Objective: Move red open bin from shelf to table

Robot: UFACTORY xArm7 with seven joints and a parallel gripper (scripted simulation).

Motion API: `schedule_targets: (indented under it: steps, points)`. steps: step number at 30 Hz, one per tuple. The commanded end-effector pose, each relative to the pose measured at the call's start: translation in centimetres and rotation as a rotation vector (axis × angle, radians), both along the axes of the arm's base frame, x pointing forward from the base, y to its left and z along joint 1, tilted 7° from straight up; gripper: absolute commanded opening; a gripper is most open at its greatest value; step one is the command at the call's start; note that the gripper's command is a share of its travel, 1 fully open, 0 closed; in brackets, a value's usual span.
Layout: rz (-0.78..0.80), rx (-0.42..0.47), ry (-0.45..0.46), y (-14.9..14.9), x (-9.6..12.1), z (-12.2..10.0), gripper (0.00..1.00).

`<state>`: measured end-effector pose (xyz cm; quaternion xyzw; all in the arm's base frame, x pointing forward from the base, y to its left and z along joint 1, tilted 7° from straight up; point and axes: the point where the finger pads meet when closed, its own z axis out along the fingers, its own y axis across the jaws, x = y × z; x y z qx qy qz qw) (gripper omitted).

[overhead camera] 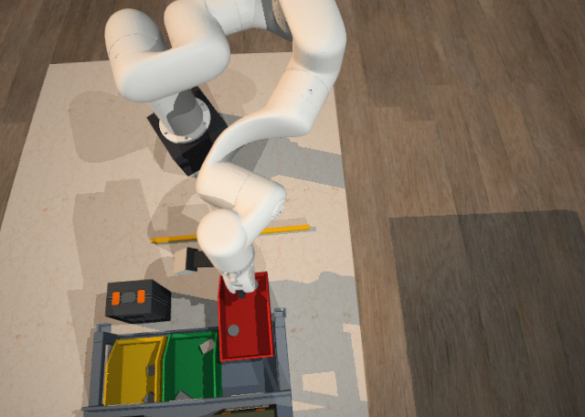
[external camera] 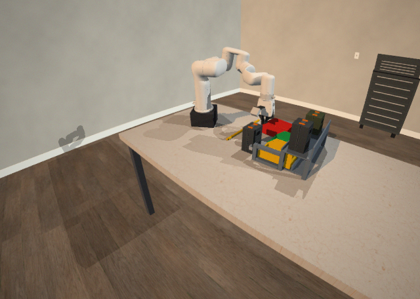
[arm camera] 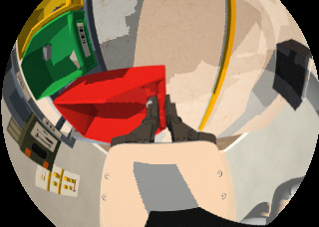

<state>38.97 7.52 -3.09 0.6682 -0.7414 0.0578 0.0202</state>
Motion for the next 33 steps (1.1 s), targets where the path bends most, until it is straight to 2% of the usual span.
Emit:
schedule_targets:
  steps: [1,7,12,33]
  points:
    - [0.000,0.001,-0.005,0.1,-0.5,0.1,0.00]
    - [0.000,0.001,-0.005,0.1,-0.5,0.1,0.00]
    - [0.000,0.002,-0.005,0.6,-4.9,-0.2,0.00]
    - [0.000,0.002,-0.004,0.6,-5.0,-0.2,0.00]
